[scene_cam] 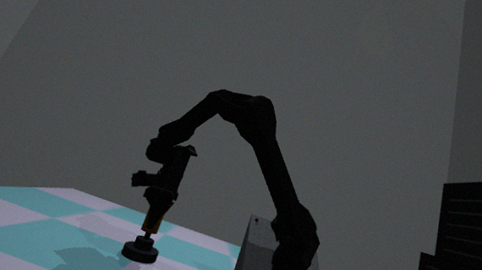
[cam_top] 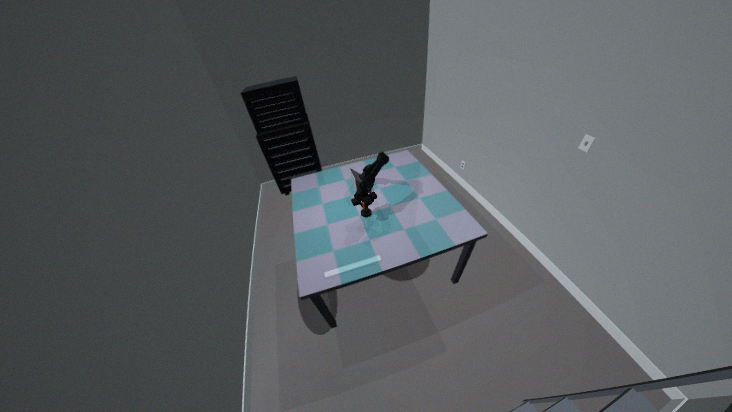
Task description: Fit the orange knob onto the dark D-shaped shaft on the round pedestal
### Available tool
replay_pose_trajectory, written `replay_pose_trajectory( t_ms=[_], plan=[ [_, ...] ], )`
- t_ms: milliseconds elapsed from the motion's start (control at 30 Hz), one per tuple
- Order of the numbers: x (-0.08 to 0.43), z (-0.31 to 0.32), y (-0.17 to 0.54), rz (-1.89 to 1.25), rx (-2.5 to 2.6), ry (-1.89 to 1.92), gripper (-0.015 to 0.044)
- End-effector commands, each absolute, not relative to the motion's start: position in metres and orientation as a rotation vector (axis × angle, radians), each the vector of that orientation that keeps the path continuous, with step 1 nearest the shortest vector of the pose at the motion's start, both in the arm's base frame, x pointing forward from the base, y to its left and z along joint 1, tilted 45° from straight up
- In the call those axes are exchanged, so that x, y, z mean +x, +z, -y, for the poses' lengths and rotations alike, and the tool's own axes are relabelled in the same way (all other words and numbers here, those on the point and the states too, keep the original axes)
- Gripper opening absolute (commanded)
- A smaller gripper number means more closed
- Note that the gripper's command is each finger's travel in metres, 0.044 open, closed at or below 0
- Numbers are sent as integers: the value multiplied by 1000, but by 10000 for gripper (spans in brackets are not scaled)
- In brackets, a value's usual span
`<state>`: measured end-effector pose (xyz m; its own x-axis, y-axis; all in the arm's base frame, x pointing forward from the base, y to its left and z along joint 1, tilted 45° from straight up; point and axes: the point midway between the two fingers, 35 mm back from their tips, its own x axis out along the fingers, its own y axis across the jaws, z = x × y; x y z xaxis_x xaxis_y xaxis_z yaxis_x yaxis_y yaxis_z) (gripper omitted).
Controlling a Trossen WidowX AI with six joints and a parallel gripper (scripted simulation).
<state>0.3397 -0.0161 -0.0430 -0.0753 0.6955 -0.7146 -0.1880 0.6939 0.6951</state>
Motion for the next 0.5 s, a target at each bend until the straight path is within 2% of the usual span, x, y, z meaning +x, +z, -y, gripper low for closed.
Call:
replay_pose_trajectory(
  t_ms=[0, 467],
  plan=[
    [340, 15, -43, -1469, 436, 778, 0],
    [340, 14, -44, -1469, 436, 778, 0]
  ],
)
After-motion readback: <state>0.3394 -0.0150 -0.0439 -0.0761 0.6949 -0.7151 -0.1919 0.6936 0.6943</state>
